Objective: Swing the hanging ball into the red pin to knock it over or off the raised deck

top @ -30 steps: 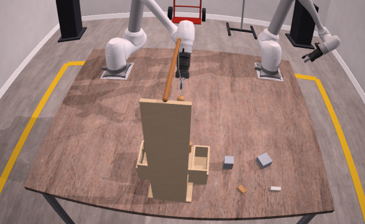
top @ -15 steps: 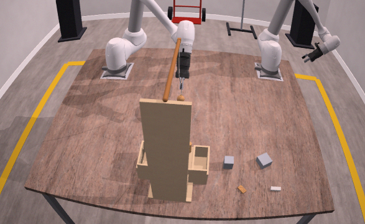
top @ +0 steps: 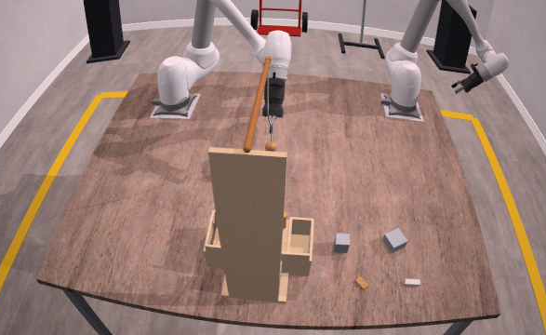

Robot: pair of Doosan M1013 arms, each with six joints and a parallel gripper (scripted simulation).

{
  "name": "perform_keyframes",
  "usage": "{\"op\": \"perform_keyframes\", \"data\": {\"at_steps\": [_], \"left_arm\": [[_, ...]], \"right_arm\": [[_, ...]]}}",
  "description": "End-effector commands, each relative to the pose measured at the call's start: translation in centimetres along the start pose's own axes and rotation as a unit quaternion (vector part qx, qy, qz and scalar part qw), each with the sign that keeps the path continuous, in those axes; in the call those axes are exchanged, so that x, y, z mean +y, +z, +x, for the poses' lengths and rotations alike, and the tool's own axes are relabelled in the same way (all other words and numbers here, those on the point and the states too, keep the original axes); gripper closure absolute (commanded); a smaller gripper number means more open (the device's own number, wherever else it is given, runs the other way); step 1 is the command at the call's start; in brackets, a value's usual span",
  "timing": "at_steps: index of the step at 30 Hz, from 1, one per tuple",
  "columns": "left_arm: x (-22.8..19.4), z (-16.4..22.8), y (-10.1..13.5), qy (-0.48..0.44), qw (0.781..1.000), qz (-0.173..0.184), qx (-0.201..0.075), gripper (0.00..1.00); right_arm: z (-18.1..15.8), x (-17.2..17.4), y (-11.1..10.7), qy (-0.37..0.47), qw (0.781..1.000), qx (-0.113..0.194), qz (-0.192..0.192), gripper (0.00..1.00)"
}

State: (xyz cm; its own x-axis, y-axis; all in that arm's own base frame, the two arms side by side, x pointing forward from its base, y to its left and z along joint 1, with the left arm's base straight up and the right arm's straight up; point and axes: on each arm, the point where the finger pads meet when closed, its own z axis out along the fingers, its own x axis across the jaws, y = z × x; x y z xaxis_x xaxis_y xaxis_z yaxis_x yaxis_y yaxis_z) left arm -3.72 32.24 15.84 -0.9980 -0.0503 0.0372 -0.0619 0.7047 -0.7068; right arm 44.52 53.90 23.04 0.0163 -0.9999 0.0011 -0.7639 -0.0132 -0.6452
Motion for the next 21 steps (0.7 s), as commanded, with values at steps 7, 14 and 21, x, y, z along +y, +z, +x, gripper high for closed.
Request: {"op": "perform_keyframes", "data": {"at_steps": [7, 14, 21], "left_arm": [[-0.01, 0.01, -0.04, 0.000, 1.000, 0.000, 0.000, 0.00], [-0.01, 0.01, -0.04, 0.000, 1.000, 0.000, 0.000, 0.00], [-0.01, 0.01, -0.04, 0.000, 1.000, 0.000, 0.000, 0.00]], "right_arm": [[-0.02, -0.06, -0.05, 0.000, 1.000, 0.000, 0.000, 0.00], [-0.02, -0.06, -0.05, 0.000, 1.000, 0.000, 0.000, 0.00], [-0.02, -0.27, -0.96, 0.000, 1.000, 0.000, 0.000, 0.00]]}}
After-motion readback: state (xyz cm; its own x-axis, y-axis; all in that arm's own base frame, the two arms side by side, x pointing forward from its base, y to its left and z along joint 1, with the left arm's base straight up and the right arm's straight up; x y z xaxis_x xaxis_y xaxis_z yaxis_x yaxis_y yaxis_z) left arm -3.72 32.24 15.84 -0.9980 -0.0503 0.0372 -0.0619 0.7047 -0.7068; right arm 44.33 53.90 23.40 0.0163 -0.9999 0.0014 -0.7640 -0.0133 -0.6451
